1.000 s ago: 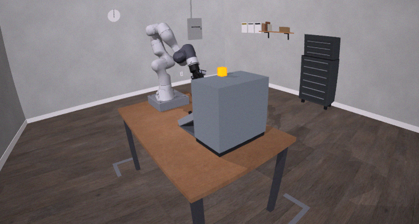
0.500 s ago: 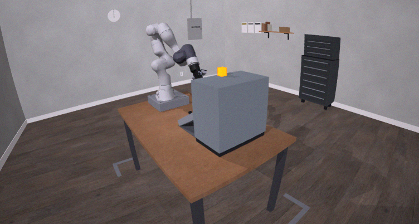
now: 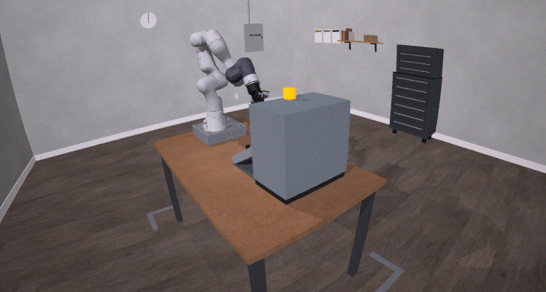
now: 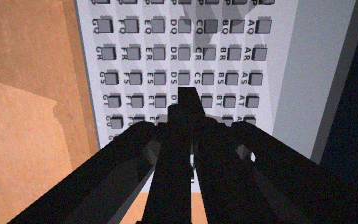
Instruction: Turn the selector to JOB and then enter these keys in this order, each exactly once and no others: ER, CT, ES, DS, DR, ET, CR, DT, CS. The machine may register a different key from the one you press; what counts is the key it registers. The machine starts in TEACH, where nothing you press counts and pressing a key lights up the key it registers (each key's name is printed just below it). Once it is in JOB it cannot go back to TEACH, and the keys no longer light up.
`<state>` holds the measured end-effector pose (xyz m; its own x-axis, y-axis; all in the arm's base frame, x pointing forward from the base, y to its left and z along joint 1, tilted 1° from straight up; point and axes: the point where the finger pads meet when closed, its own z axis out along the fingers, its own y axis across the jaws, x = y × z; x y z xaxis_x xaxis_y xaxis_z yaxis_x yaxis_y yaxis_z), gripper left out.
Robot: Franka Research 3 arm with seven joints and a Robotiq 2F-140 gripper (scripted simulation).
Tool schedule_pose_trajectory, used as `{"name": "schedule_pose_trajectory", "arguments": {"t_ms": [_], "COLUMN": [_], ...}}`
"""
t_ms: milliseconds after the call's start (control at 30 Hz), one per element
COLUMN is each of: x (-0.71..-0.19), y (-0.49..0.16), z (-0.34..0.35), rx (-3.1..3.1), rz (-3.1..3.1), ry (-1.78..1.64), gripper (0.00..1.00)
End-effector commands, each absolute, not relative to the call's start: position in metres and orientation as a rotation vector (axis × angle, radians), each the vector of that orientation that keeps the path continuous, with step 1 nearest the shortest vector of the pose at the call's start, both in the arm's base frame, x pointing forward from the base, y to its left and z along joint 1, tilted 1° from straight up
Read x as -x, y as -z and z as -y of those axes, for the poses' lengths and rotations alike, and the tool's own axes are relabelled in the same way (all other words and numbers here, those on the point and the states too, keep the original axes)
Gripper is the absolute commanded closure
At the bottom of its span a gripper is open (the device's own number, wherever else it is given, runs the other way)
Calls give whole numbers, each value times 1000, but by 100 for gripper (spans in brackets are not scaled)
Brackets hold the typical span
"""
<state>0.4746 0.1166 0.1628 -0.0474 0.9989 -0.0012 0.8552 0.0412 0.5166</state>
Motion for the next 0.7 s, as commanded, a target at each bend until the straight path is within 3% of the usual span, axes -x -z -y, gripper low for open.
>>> {"name": "schedule_pose_trajectory", "arguments": {"t_ms": [0, 400, 667], "x": [-475, -510, -512], "y": [-163, -106, -103], "z": [-117, -118, -119], "rx": [-1865, -1865, -1865], "rz": [-1969, -1970, -1969], "ry": [-547, -547, -547], "gripper": [90, 90, 90]}}
